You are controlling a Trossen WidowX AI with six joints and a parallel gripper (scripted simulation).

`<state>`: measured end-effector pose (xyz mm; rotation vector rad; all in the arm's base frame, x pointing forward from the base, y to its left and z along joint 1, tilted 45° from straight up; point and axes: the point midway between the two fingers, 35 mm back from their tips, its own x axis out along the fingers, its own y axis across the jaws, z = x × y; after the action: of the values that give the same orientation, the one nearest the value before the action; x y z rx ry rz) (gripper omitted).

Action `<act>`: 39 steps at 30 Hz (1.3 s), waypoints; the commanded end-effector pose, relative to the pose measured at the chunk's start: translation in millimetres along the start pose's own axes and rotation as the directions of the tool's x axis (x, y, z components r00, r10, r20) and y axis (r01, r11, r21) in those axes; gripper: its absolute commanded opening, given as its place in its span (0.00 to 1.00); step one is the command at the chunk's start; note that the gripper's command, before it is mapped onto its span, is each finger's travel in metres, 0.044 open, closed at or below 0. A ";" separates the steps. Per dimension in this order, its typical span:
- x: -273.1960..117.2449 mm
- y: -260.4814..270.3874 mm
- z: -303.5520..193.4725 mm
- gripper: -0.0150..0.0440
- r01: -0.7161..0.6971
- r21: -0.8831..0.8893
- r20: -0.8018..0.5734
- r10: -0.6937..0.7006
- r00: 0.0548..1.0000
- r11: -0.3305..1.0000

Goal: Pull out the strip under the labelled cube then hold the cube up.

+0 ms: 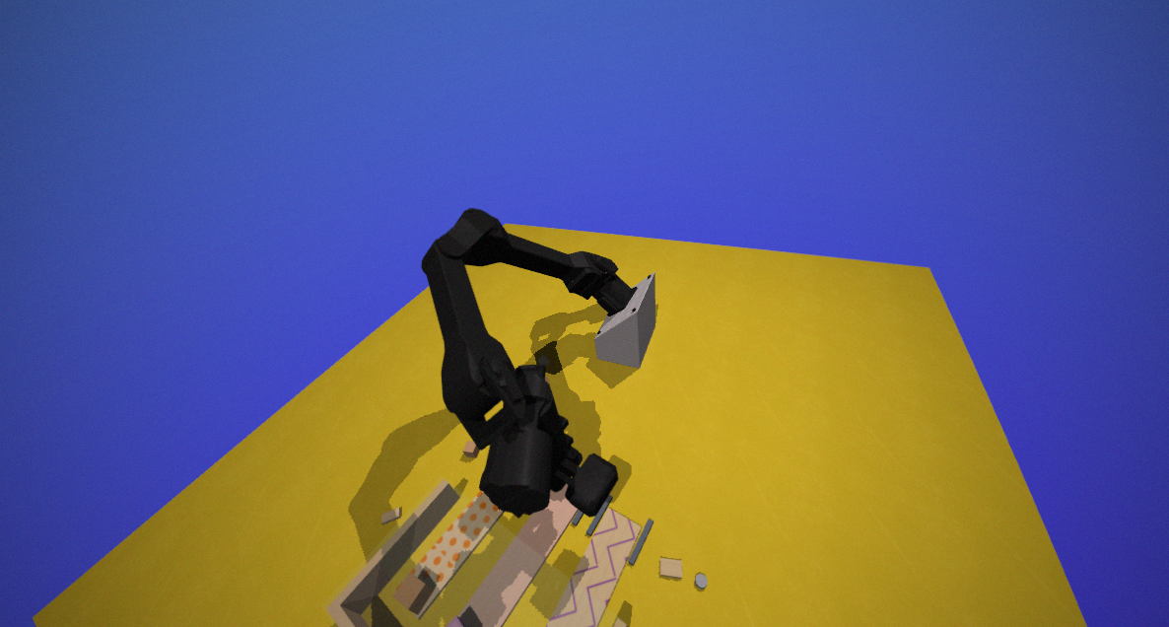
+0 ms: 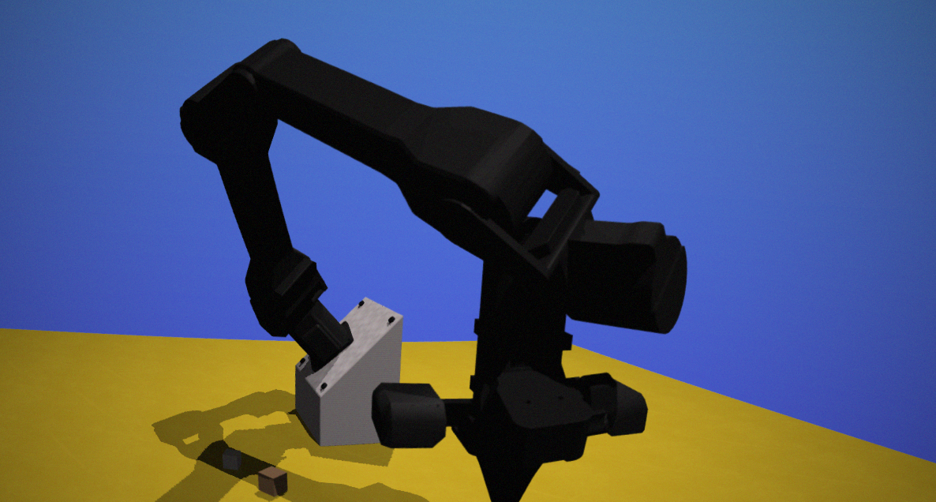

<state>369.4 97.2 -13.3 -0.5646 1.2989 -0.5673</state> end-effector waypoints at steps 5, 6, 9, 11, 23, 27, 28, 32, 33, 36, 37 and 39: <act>15.2 -0.5 -0.9 0.25 0.004 -0.005 0.000 -0.004 1.000 1.000; 16.8 -0.6 -1.0 0.25 0.004 -0.005 0.000 -0.004 1.000 1.000; 21.8 -0.6 -1.1 0.25 0.005 -0.005 0.000 -0.005 1.000 1.000; 25.1 -0.5 -1.3 0.25 0.005 -0.005 0.000 -0.005 1.000 1.000; 44.5 -0.8 -2.6 0.25 0.007 -0.005 0.000 -0.007 1.000 1.000; 49.8 -1.0 -3.0 0.25 0.008 -0.005 0.000 -0.008 1.000 1.000; 50.1 -1.0 -3.0 0.25 0.008 -0.005 0.000 -0.008 1.000 1.000; 50.1 -1.0 -3.0 0.25 0.008 -0.005 0.000 -0.008 1.000 1.000; 50.1 -1.0 -3.0 0.25 0.008 -0.005 0.000 -0.008 1.000 1.000; 50.1 -1.0 -3.0 0.25 0.008 -0.005 0.000 -0.008 1.000 1.000; 50.1 -1.0 -3.0 0.25 0.008 -0.005 0.000 -0.008 1.000 1.000; 50.2 -1.1 -3.0 0.25 0.008 -0.005 0.000 -0.008 1.000 1.000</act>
<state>374.7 63.1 -49.1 -0.5686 1.3015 -0.5706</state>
